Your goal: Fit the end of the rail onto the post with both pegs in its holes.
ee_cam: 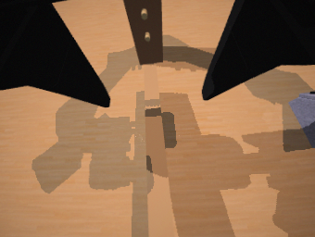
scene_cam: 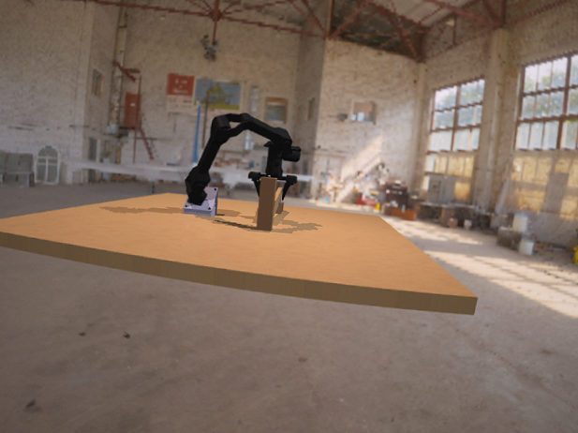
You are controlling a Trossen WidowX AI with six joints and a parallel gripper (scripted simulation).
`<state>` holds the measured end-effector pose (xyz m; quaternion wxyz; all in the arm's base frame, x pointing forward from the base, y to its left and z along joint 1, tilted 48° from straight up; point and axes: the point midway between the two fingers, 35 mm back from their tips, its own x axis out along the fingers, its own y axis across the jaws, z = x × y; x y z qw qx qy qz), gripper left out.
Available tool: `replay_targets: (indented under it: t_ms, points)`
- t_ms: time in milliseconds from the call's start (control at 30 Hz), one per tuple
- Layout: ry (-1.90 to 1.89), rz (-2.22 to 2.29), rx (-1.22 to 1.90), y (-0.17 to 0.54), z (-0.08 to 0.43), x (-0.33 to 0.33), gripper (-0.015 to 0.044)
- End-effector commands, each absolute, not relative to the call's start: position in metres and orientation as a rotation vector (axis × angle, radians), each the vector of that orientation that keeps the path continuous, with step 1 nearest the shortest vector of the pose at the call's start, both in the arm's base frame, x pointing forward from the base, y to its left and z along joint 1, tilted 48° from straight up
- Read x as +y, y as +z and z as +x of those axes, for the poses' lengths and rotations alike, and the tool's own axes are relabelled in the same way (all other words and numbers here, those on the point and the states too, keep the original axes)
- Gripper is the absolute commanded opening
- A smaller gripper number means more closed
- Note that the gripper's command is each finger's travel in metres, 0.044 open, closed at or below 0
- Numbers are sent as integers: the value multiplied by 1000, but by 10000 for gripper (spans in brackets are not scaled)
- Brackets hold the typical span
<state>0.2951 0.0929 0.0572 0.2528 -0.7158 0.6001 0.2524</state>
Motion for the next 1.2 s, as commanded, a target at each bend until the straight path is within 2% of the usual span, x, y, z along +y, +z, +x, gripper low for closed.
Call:
replay_targets:
  t_ms: [0, 1167]
  points:
    - [732, -1966, 1620, 61, 301, 90, 440]
    - [732, -1966, 1619, 26, 310, 54, 440]
